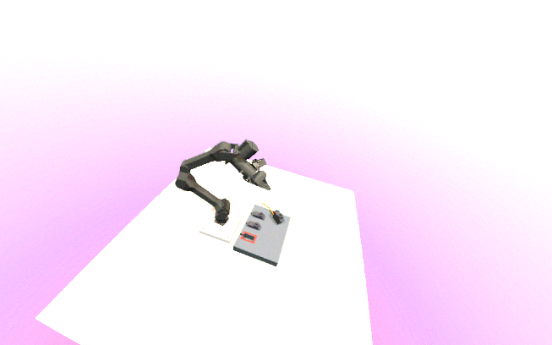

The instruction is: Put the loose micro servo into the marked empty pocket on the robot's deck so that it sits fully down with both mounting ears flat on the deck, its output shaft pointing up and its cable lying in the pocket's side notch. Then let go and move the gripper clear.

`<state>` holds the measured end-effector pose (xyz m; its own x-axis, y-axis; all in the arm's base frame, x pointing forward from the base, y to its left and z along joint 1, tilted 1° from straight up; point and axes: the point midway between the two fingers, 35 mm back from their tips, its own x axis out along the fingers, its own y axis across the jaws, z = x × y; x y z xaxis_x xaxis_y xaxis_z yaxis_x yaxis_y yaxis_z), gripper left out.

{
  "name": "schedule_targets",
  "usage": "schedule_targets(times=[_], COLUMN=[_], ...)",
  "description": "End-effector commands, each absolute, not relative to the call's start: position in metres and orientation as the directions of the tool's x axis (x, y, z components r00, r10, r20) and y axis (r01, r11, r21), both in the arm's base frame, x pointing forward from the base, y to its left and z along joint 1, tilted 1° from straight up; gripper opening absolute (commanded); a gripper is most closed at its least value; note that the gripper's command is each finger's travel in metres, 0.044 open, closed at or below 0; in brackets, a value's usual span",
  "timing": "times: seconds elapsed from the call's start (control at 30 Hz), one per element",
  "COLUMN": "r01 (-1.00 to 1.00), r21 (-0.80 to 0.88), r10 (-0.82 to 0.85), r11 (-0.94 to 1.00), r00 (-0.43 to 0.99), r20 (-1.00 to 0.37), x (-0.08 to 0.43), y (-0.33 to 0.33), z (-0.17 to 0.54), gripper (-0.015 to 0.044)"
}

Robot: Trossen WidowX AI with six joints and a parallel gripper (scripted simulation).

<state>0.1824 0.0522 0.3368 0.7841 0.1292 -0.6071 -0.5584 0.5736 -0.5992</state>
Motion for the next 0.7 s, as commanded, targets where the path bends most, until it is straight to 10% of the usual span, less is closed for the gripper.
schedule_targets(times=[0.0,0.67], r01=[-0.562,-0.337], r21=[-0.507,-0.083], r10=[0.131,0.107], r11=[0.653,0.938], r00=[0.744,0.509], r20=[-0.655,-0.854], x=[0.195,0.242], y=[0.062,0.102], z=[0.328,0.272], gripper=[0.044,0.044])
